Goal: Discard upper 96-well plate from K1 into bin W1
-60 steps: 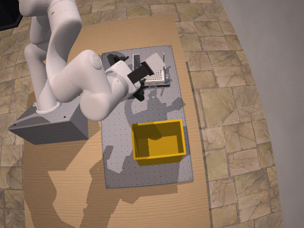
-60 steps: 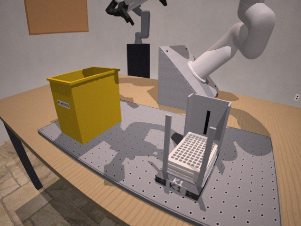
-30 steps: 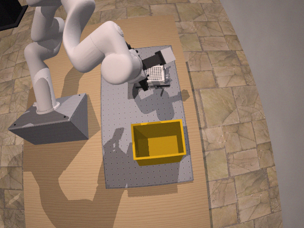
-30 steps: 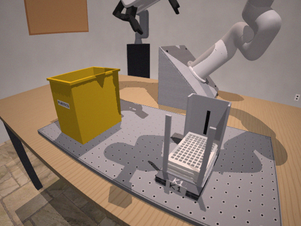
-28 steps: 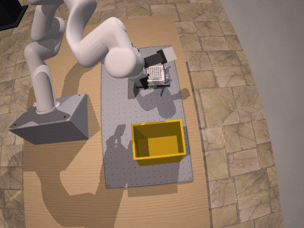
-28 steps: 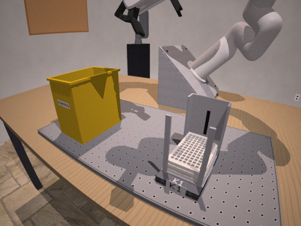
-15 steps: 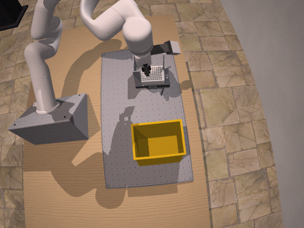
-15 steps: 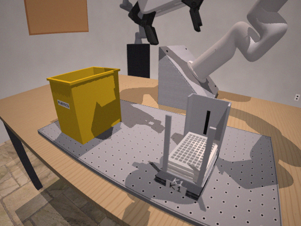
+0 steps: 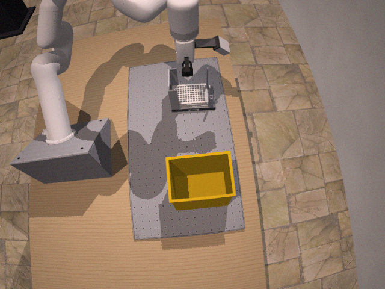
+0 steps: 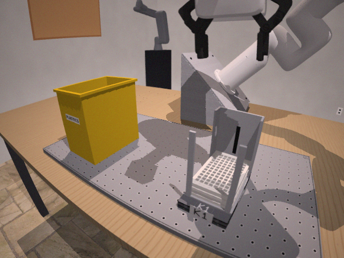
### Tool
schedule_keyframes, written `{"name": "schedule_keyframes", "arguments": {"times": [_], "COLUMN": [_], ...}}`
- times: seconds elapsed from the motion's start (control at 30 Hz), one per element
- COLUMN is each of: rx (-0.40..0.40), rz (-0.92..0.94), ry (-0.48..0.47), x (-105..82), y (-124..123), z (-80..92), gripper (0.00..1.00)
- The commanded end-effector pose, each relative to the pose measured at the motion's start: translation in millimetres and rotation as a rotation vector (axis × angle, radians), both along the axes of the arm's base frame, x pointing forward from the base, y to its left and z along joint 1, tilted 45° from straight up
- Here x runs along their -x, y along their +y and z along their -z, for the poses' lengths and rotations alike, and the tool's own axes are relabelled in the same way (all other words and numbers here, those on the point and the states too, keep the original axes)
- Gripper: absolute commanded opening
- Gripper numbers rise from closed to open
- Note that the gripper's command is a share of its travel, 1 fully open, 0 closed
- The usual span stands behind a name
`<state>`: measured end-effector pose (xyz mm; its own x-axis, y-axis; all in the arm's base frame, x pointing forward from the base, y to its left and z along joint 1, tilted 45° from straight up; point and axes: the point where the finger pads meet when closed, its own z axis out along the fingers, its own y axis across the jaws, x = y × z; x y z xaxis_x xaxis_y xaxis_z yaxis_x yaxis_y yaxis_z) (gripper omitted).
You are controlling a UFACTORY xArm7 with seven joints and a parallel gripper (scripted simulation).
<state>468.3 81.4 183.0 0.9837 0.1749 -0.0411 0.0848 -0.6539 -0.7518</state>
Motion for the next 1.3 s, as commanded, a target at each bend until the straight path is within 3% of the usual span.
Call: {"name": "schedule_keyframes", "arguments": {"times": [0.0, 0.47, 1.27], "rx": [0.066, 0.066, 0.066], "rz": [0.027, 0.027, 0.027], "ry": [0.004, 0.004, 0.004], "x": [-1.8, -1.9, 3.3], "y": [10.5, 11.5, 37.0], "z": [-8.0, -8.6, 17.2], "gripper": [1.0, 1.0, 1.0]}}
